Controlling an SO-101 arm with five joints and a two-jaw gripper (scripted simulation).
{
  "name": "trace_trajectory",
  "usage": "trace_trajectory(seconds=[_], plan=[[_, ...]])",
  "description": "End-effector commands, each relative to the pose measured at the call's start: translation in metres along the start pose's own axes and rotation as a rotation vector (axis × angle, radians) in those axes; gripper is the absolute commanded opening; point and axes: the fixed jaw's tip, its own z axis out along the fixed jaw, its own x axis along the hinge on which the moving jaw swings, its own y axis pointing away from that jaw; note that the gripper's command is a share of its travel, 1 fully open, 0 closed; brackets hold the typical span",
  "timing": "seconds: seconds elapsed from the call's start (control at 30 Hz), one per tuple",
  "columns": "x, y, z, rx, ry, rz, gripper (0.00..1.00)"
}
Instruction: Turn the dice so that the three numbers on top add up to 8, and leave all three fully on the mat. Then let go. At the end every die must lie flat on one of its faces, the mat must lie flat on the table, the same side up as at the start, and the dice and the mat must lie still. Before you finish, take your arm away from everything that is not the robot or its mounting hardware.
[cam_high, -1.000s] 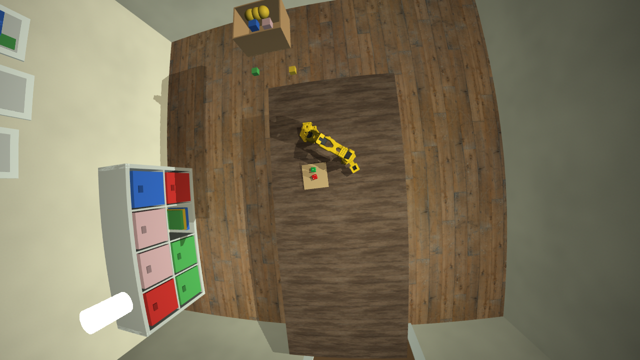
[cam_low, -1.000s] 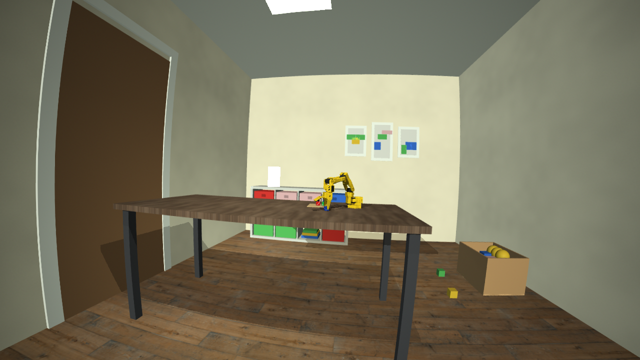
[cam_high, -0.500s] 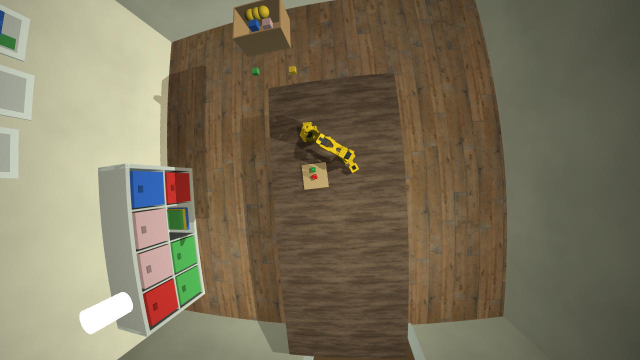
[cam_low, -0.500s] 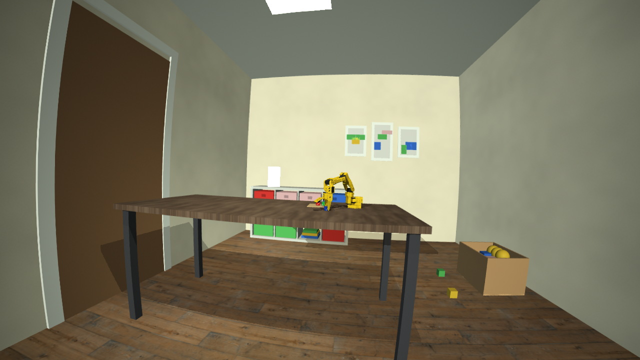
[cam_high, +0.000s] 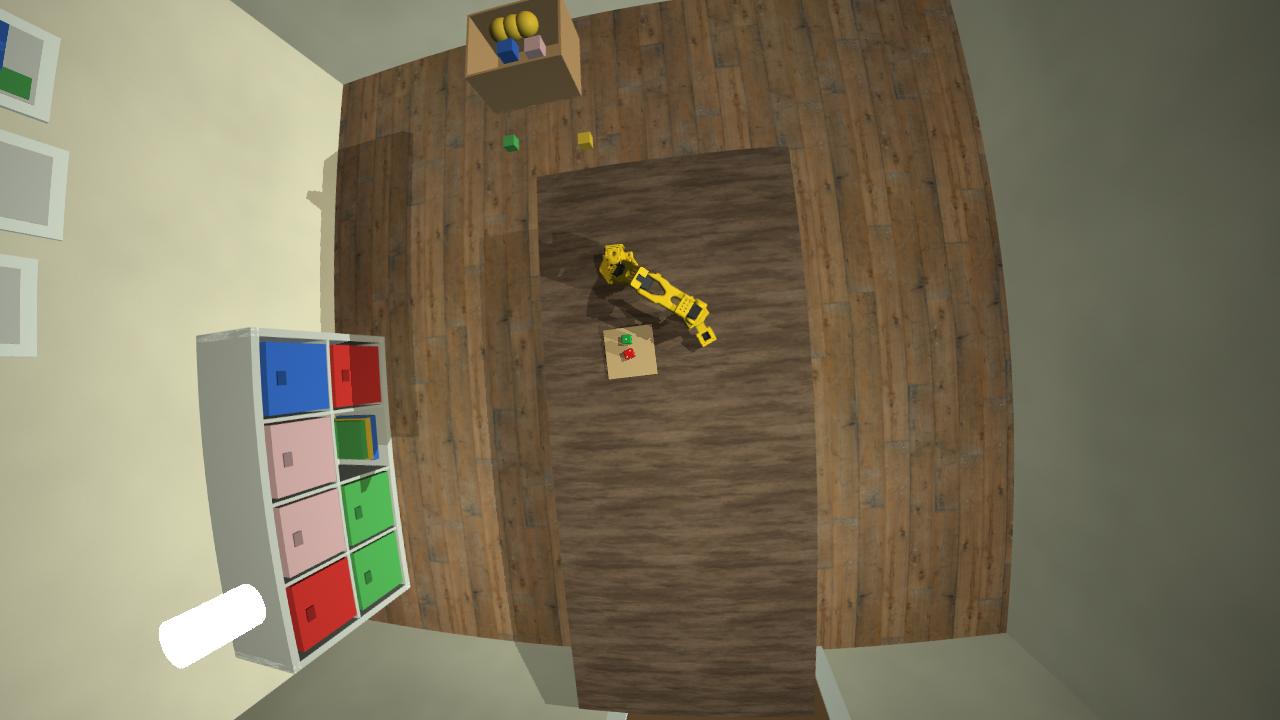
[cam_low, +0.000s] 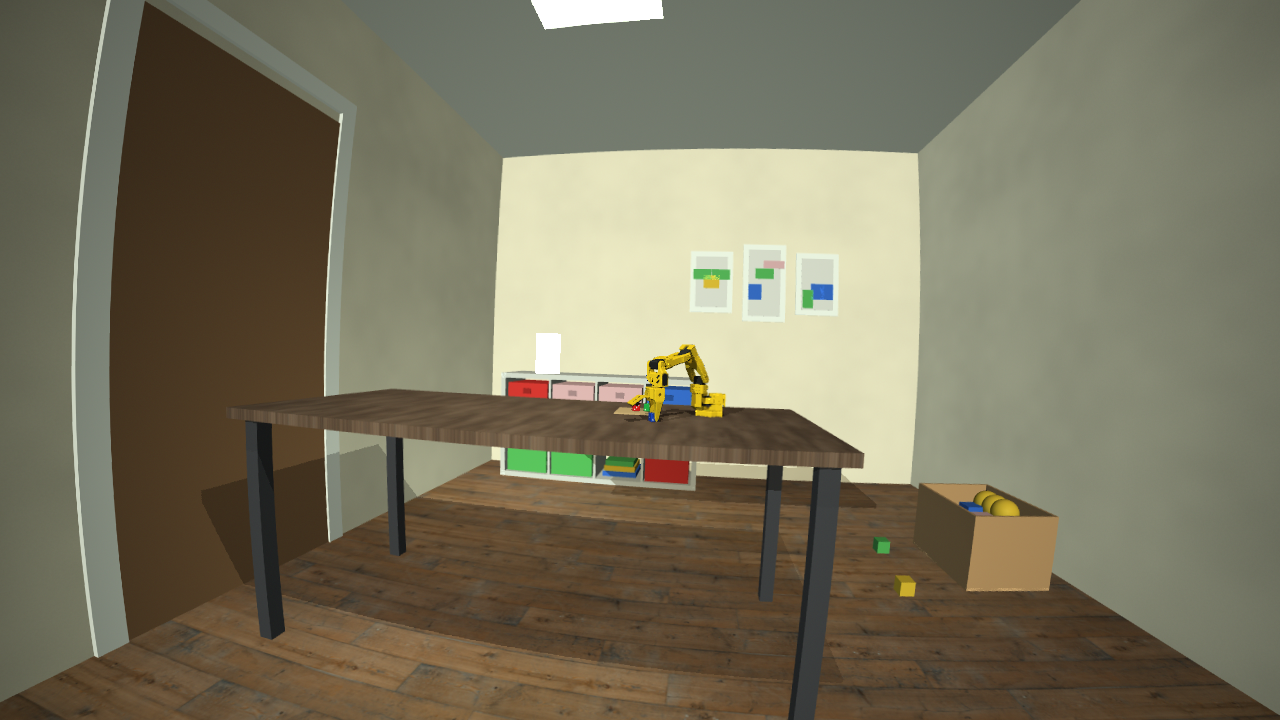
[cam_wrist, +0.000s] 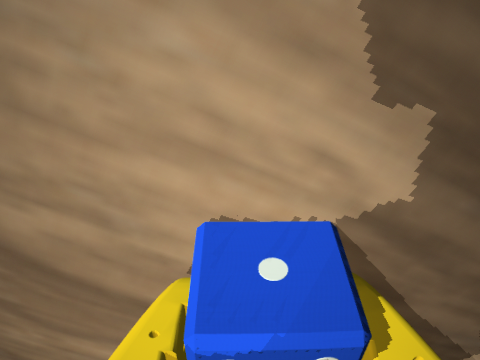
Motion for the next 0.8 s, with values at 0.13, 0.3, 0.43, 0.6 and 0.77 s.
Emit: trace_trajectory(seconds=[0.13, 0.3, 0.43, 0.6, 0.77], plan=[[-0.0074, 0.0009, -0.0131, -0.033, -0.058, 0.001, 0.13], [-0.0074, 0.0009, -0.0131, -0.033, -0.058, 0.001, 0.12], [-0.0074, 0.0009, -0.0131, -0.033, -0.058, 0.001, 0.09], [-0.0074, 0.0009, -0.0131, -0.033, -0.058, 0.001, 0.02], [-0.0074, 0.0009, -0.0131, -0.033, -0.058, 0.001, 0.00]])
